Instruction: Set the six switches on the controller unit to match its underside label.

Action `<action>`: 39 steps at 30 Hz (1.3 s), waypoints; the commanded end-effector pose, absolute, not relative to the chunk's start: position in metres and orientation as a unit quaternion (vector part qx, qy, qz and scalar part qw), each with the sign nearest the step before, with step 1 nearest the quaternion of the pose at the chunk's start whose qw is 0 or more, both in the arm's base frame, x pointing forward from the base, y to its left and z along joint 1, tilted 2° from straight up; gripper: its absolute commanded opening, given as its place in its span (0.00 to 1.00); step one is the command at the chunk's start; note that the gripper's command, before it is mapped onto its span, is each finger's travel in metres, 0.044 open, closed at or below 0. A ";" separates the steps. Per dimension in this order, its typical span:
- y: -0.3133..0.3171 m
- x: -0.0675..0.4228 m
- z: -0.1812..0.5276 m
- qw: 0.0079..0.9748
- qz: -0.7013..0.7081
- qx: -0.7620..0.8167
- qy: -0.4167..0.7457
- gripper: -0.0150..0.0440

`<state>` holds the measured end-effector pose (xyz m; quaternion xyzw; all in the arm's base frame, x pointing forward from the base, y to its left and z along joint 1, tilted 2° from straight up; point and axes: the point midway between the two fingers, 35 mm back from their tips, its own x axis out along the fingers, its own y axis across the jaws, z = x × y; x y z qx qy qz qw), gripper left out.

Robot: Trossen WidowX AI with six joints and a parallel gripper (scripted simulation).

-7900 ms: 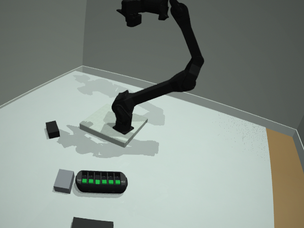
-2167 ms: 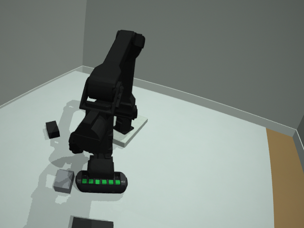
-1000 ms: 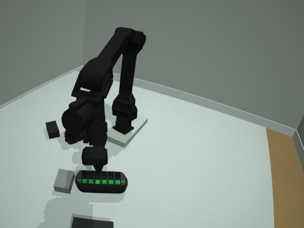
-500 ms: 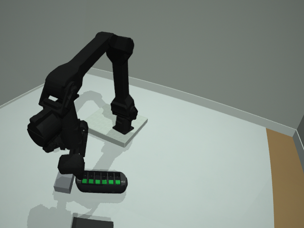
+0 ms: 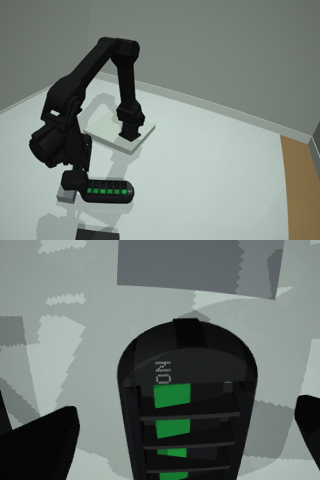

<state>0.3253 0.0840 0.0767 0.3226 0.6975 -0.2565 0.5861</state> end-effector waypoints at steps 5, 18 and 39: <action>0.085 0.324 0.062 0.582 -0.256 0.322 0.701 1.00; 0.085 0.323 0.042 0.583 -0.256 0.321 0.701 1.00; 0.085 0.323 0.043 0.583 -0.256 0.321 0.701 0.81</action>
